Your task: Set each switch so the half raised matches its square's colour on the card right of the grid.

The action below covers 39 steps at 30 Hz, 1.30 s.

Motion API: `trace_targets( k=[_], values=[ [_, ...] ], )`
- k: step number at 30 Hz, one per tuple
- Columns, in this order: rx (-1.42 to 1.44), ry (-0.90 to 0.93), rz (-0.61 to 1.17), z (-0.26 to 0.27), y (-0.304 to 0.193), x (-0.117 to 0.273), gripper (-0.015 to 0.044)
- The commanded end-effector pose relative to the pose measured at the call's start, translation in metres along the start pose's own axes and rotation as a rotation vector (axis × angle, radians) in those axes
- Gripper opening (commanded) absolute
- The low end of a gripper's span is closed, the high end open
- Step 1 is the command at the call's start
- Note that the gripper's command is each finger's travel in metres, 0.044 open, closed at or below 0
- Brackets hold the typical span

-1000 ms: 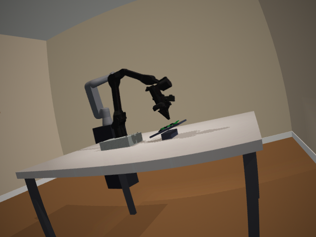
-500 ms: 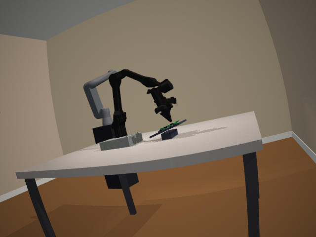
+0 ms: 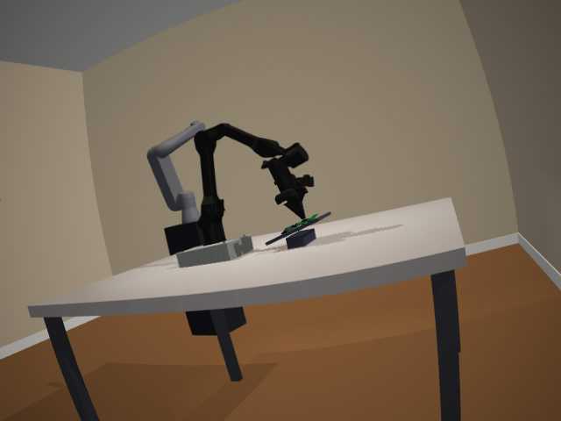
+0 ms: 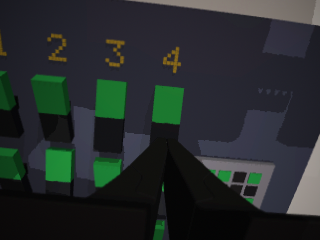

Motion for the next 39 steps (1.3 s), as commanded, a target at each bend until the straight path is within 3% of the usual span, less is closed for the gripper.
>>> trace_targets(
  k=[1,39],
  values=[
    [0.002,0.003,0.0,0.0004,-0.0001,-0.0006,0.0],
    [0.002,0.003,0.0,0.0004,-0.0002,-0.005,0.0]
  ],
)
Point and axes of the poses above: the point midway between the two fingers, 35 mm back from their tips, its own x axis back along the fingers, its own z axis across the jaws, y = z × x, the point moved 3 cm from there along x, back along the fingers, and after that the axes turned 12 degrees about -x, right-handed, at the moved point
